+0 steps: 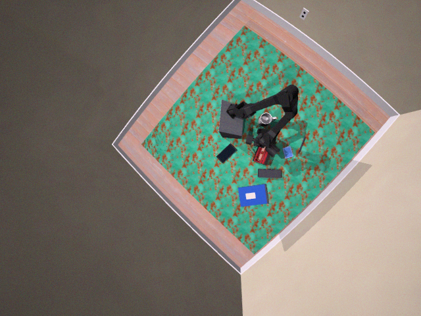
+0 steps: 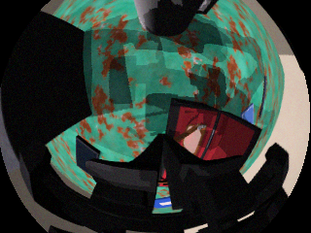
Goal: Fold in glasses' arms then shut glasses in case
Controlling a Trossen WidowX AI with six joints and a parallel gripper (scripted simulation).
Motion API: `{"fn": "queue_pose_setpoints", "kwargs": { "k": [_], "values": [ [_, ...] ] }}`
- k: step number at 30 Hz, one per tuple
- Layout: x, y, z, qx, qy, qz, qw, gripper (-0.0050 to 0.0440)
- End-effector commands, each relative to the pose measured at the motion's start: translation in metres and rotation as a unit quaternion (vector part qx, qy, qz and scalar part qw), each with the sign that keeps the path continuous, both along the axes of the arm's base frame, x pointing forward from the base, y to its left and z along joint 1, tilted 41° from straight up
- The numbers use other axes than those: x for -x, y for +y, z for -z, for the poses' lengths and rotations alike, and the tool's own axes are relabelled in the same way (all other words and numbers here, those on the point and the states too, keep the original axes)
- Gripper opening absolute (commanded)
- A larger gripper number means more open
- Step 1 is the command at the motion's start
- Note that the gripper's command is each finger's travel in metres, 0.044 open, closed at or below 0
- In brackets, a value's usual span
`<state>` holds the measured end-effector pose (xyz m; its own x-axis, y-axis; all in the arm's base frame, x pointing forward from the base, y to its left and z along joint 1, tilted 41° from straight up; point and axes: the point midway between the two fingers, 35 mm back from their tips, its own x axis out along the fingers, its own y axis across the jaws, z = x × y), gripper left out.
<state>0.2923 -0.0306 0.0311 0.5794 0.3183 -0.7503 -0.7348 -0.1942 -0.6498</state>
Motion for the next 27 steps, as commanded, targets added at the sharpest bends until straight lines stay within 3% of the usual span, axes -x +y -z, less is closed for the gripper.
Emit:
{"fn": "queue_pose_setpoints", "kwargs": {
  "k": [1,27],
  "values": [
    [-0.003,-0.004,0.0,0.0,0.001,0.001,1.0,0.0],
    [-0.015,-0.017,-0.003,0.0,0.001,0.001,1.0,0.0]
  ]
}}
